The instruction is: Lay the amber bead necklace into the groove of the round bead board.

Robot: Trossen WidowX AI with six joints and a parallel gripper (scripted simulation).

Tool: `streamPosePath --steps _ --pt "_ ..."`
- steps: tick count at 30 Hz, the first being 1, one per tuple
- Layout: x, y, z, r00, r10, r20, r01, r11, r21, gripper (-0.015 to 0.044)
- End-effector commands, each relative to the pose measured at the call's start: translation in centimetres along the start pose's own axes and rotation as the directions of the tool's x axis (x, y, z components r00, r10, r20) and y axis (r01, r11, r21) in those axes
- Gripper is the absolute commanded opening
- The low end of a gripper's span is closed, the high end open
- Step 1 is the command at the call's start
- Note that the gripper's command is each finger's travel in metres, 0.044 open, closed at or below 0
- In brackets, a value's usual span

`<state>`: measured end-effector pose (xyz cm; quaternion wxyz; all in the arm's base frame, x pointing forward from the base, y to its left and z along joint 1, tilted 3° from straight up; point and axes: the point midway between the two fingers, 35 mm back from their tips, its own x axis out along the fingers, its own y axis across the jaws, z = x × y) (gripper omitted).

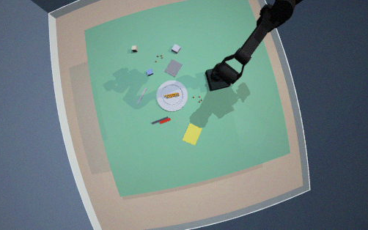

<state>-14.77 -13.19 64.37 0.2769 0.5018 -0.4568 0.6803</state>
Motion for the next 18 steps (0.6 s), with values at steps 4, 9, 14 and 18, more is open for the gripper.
streamPosePath --steps 4,9,14,18 --pt "-0.9 2.1 3.1 0.993 0.085 0.086 -0.096 0.987 0.128 0.0250" --pt "-1.5 2.8 5.4 0.981 0.126 0.149 -0.156 0.963 0.218 0.0250" --pt "-2.2 3.3 7.7 0.964 0.157 0.214 -0.218 0.929 0.300 0.0250" --pt "-2.9 3.7 9.6 0.946 0.184 0.266 -0.275 0.891 0.361 0.0250"
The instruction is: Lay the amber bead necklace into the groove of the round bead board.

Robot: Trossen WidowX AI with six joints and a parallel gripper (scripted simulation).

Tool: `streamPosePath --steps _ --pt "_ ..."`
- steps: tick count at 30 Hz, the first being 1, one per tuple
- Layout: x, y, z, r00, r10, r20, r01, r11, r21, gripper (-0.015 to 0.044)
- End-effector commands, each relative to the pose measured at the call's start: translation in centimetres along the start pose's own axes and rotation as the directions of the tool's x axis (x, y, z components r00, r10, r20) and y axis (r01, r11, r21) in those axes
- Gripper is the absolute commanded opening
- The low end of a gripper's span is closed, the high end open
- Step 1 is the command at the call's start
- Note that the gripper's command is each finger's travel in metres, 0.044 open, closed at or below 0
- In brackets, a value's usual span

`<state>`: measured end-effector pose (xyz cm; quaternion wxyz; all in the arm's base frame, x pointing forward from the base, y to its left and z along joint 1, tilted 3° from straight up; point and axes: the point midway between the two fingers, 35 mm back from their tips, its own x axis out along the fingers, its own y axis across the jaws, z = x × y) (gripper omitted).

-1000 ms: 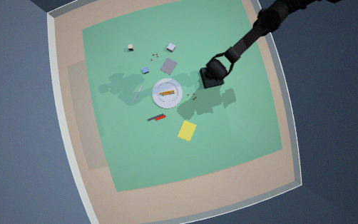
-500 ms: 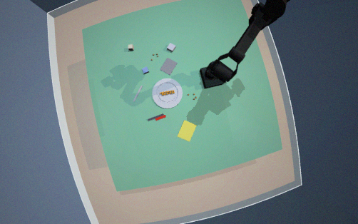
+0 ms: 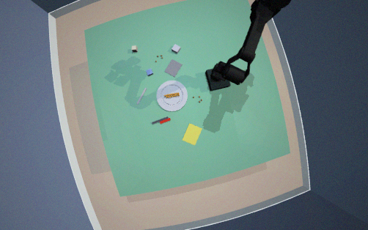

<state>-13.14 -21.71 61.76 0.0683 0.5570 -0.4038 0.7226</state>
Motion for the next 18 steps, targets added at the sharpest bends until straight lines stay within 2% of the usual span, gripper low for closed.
streamPosePath --steps 1,18 --pt "-0.3 1.3 1.7 0.998 0.046 0.044 -0.049 0.996 0.071 0.0250" --pt "-3.7 5.4 10.4 0.928 0.224 0.298 -0.319 0.891 0.324 0.0250"
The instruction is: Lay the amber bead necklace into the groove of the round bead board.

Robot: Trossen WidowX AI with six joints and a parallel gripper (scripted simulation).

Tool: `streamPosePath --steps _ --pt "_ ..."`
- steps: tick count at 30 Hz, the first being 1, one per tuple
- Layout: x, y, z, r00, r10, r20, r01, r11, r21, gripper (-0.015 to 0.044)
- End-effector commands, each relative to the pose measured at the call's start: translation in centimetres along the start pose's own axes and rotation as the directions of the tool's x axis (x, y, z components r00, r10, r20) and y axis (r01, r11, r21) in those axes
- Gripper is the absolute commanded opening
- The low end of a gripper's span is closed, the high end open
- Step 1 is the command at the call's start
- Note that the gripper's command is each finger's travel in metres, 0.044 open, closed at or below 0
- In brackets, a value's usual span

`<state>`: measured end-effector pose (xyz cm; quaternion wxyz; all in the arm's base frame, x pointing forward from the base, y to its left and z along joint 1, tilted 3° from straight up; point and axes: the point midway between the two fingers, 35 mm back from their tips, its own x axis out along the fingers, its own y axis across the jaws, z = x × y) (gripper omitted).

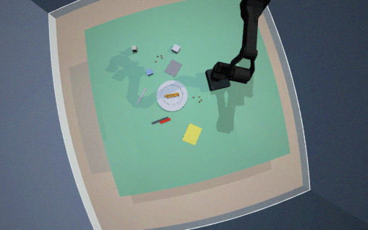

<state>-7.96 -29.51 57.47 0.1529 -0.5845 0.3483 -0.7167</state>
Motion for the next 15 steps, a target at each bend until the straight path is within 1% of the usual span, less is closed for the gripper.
streamPosePath --steps 1,9,15 --pt "-0.3 1.8 1.8 0.997 0.058 0.050 -0.061 0.996 0.064 0.0250" --pt "-1.2 3.9 5.7 0.979 0.135 0.152 -0.161 0.972 0.172 0.0250" --pt "-2.4 5.9 8.9 0.948 0.212 0.236 -0.268 0.934 0.237 0.0250"
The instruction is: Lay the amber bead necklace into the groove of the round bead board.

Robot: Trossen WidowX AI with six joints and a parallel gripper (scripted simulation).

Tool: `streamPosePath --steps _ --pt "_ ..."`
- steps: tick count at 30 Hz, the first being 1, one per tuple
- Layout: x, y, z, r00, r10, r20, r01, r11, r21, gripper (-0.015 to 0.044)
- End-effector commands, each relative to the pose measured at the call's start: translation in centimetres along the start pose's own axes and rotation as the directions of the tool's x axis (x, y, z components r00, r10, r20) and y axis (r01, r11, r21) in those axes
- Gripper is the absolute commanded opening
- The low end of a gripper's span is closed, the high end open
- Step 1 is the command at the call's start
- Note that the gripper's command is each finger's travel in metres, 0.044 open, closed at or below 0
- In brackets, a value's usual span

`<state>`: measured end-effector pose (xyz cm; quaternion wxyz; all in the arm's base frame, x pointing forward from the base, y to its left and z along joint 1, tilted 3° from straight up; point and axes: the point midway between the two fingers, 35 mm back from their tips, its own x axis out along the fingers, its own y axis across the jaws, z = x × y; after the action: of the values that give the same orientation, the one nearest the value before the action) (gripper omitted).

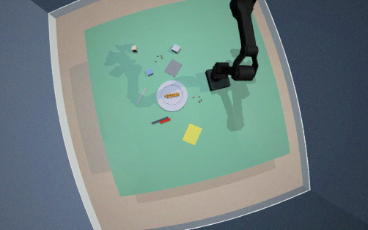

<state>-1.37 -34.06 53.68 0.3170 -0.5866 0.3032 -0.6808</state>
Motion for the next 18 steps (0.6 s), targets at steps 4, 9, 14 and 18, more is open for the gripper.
streamPosePath --steps 4,9,14,18 --pt "-0.5 3.6 3.2 0.990 0.117 0.083 -0.125 0.988 0.091 0.0250" --pt "-1.1 6.0 5.7 0.969 0.198 0.145 -0.221 0.961 0.167 0.0250" --pt "-2.0 8.2 8.3 0.938 0.275 0.210 -0.321 0.919 0.230 0.0250" --pt "-3.0 9.9 10.5 0.906 0.333 0.263 -0.401 0.875 0.271 0.0250"
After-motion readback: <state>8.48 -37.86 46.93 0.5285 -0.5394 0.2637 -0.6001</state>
